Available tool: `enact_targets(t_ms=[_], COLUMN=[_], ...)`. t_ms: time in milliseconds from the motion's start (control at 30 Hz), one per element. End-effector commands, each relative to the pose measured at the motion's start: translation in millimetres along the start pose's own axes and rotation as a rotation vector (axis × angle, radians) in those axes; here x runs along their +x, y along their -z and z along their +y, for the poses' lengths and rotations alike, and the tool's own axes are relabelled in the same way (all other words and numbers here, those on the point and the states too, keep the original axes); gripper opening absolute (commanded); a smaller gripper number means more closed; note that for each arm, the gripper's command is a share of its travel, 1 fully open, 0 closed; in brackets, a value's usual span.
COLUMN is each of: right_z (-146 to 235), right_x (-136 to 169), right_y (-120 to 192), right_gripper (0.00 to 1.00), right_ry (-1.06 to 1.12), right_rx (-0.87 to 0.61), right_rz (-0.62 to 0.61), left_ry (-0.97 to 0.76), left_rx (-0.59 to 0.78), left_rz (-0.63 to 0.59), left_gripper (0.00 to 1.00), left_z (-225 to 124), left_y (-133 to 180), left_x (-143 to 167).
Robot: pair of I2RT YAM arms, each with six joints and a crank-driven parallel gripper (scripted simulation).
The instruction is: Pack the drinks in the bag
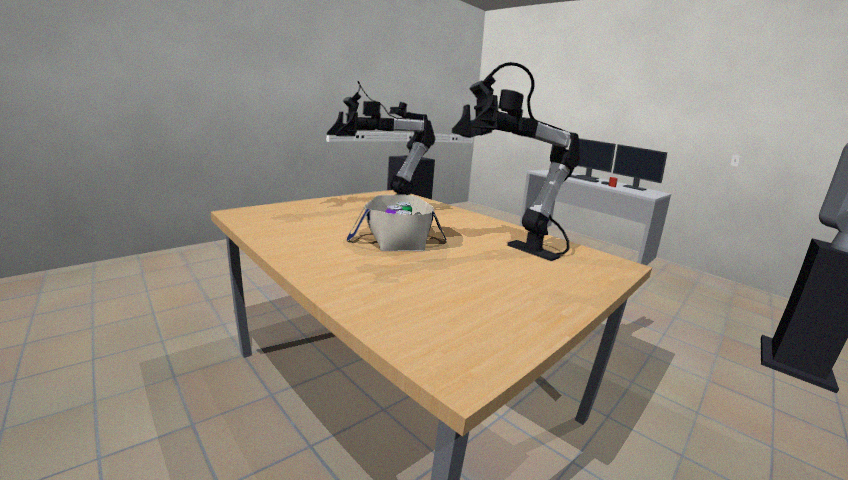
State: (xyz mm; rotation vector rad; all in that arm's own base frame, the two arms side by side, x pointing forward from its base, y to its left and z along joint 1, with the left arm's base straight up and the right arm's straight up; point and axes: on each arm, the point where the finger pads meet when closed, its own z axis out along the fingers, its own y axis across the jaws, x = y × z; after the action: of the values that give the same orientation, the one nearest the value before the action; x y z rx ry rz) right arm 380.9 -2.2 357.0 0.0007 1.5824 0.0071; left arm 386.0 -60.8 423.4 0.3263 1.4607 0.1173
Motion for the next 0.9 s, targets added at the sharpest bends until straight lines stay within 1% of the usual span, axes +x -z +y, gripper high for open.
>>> enact_targets(t_ms=[0,133,367,400,433,700,800,867], right_z=[-3.4,1.9,1.0,0.8,-0.4,-4.0,-5.5,-6.2], right_x=[-56.8,-46.4,-48.0,-49.1,-47.8,-48.5,-44.2,-41.3], right_y=[7.3,-0.9,-1.2,-0.5,-1.6,-1.7,-1.1,-0.8], right_gripper=[0.91,0.91,0.91,0.91,0.91,0.91,0.91,0.91], right_ry=[-0.003,0.0,0.012,0.012,0.012,0.014,0.015,0.015], right_rx=[0.015,0.002,0.006,0.003,0.01,0.022,0.027,0.029], right_rz=[-0.169,-0.137,-0.141,-0.144,-0.14,-0.138,-0.121,-0.108], left_ry=[-0.012,-0.017,-0.026,-0.028,-0.034,-0.03,-0.031,-0.03], left_rx=[-0.046,-0.062,-0.04,-0.015,-0.017,-0.008,-0.006,0.0], left_rz=[-0.174,-0.187,-0.195,-0.208,-0.208,-0.203,-0.2,-0.177], left_gripper=[0.91,0.91,0.91,0.91,0.91,0.91,0.91,0.91], left_z=[10.5,16.6,14.3,5.6,6.8,5.6,5.5,3.5], left_y=[0.3,-0.5,-2.0,-1.0,-1.8,-2.3,-2.4,-2.4], left_x=[-58.2,-62.3,-65.8,-70.3,-71.4,-71.0,-70.6,-64.7])
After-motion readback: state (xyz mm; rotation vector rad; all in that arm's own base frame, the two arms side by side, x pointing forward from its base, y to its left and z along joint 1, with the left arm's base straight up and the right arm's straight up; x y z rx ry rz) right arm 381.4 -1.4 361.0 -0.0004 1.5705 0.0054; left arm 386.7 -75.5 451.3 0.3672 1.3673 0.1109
